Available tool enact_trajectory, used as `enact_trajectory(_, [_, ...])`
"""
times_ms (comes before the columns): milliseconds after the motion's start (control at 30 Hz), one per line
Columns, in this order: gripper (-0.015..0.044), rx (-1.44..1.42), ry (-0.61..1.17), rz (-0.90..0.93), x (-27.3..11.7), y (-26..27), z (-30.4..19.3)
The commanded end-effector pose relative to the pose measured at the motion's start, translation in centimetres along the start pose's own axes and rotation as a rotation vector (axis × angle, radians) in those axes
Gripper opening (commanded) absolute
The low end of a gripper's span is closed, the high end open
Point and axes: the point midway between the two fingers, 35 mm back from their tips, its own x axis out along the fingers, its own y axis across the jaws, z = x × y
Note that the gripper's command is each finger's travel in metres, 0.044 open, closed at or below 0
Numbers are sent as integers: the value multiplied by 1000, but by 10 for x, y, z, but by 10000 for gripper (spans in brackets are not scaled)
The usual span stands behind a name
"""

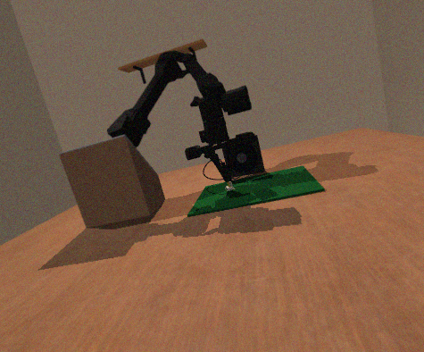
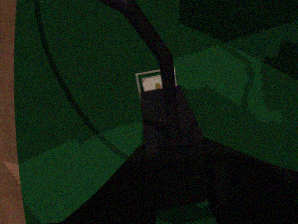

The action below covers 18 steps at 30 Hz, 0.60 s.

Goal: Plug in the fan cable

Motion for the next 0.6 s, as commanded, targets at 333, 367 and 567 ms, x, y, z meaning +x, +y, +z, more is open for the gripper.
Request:
enact_trajectory(333, [0, 1, -5, -4, 0, -1, 1])
enact_trajectory(367, [0, 1, -5, -4, 0, -1, 1])
enact_trajectory(567, [0, 0, -2, -1, 2, 0, 0])
